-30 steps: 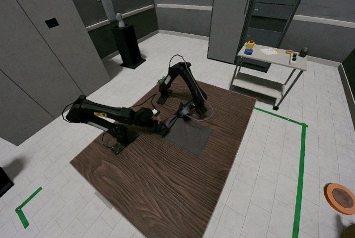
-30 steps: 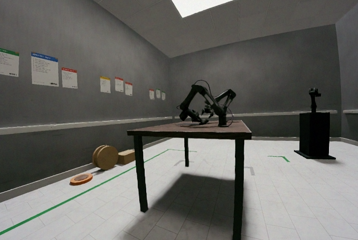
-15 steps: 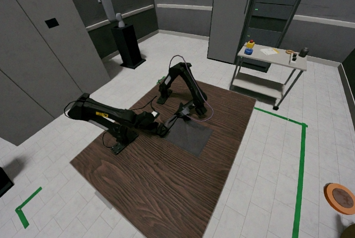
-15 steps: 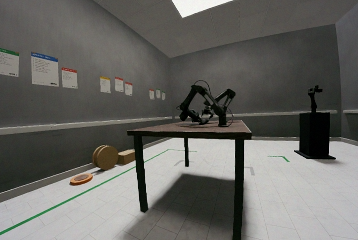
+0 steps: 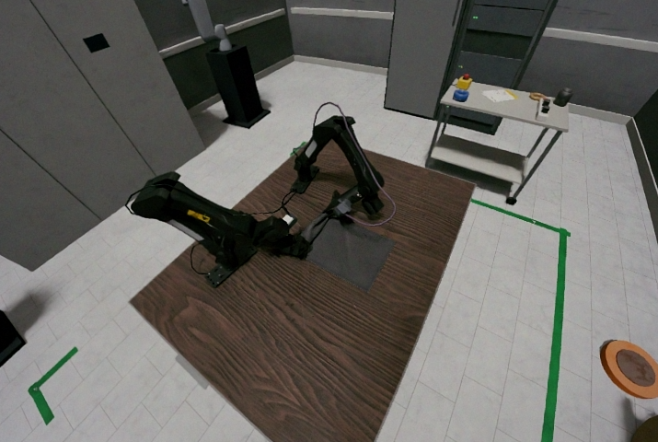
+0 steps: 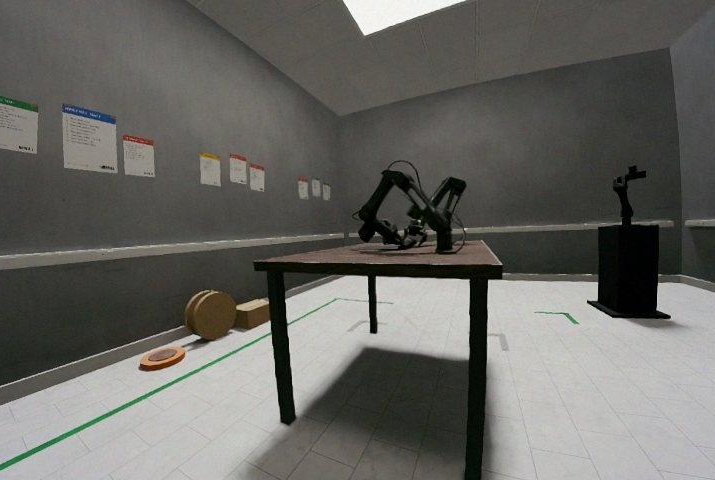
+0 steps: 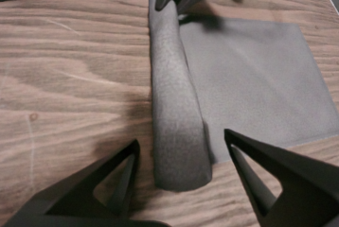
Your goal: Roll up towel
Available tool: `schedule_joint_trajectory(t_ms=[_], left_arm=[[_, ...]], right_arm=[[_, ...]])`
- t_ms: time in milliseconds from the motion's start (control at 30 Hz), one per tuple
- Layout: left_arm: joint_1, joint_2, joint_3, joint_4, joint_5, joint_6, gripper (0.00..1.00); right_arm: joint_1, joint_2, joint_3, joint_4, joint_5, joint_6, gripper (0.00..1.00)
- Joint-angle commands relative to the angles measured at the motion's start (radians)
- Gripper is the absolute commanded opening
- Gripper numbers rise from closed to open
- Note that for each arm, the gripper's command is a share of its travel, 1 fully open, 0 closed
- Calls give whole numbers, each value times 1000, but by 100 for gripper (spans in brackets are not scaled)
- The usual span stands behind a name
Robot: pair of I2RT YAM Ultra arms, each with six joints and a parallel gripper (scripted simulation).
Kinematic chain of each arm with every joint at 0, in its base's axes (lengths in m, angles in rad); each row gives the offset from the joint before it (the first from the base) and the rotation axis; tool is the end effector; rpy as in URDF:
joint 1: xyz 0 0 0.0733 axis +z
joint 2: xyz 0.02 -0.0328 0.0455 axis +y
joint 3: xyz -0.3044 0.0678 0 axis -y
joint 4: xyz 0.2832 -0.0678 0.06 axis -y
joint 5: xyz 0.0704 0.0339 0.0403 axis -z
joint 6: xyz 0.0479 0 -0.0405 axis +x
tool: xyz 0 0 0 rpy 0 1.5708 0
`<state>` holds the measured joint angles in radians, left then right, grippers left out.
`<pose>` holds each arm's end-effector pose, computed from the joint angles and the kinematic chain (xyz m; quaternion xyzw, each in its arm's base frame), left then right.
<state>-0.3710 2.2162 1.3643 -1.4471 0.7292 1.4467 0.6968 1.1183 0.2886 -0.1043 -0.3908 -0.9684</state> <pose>0.3280 -0.1607 0.1093 -0.6106 -0.6368 0.4566 0.1150 0.1336 0.1370 0.1318 -0.7300 0.5820 0.1411 0.3292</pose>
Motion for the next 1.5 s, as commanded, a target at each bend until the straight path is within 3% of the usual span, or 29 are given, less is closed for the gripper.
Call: schedule_joint_trajectory(t_ms=[0,33,367,433,600,933,1267,1467], left_arm=[[5,25,17,24,-29,9,16],[5,25,17,24,-29,9,16],[5,25,17,24,-29,9,16],[5,25,17,24,-29,9,16],[5,25,17,24,-29,9,16],[5,25,17,24,-29,9,16],[5,25,17,24,-29,9,16],[5,16,22,10,-29,8,43]], right_arm=[[11,36,14,61,-3,7,98],[14,40,20,60,-2,10,98],[15,45,20,67,-1,11,55],[15,45,20,67,-1,11,55],[15,46,20,67,-1,11,34],[15,46,20,67,-1,11,23],[15,46,20,68,-1,11,21],[15,46,20,68,-1,11,21]])
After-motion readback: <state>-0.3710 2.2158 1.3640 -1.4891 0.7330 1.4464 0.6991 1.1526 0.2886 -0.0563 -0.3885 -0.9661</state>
